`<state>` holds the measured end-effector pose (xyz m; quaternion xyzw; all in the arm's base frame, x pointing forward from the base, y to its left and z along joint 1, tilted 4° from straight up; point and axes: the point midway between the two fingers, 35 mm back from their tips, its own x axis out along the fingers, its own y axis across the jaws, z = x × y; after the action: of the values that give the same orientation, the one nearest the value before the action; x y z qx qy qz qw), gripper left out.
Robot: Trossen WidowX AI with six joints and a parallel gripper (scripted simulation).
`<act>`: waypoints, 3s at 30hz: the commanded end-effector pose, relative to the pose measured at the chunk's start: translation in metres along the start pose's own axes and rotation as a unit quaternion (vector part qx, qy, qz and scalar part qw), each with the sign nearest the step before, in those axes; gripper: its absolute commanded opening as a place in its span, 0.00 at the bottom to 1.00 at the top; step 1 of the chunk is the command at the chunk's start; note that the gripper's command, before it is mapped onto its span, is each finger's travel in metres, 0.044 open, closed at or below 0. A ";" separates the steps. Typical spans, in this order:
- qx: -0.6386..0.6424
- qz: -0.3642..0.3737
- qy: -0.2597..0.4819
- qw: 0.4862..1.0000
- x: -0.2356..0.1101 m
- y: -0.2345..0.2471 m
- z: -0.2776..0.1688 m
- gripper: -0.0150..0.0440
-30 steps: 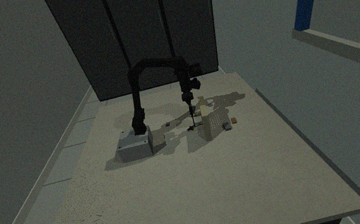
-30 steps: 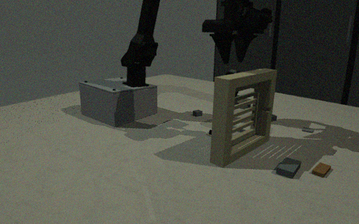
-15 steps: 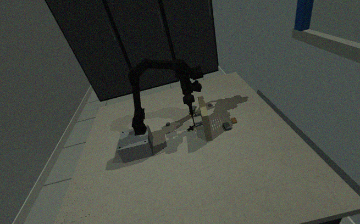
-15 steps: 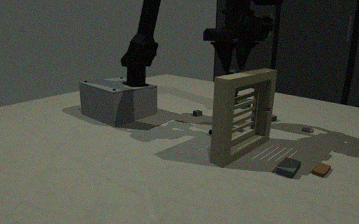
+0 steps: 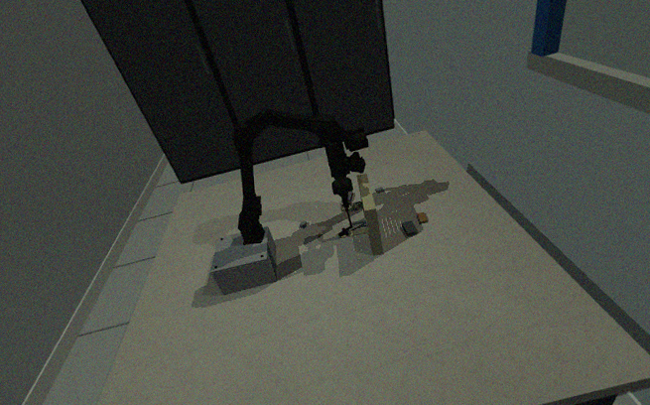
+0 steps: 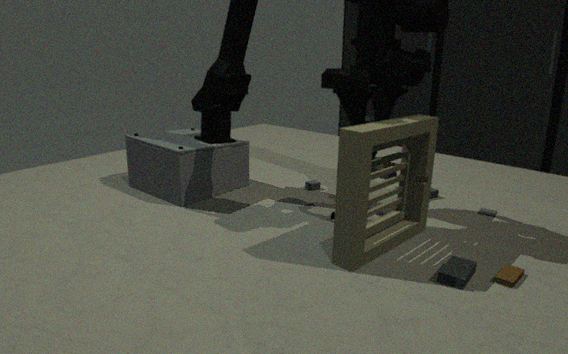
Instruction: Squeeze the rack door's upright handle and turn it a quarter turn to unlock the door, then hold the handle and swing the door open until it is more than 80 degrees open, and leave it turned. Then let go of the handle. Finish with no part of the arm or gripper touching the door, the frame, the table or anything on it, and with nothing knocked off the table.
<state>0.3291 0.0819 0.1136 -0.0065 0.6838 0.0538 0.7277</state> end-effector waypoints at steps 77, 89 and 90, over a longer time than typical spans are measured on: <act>-0.816 0.005 0.001 0.578 0.026 0.000 -0.004 0.29; -0.818 0.005 0.001 0.575 0.026 0.000 -0.004 0.43; -0.818 0.005 0.001 0.575 0.026 0.000 -0.004 0.47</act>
<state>0.3256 0.0845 0.0884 -0.5901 0.3545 0.5924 0.4185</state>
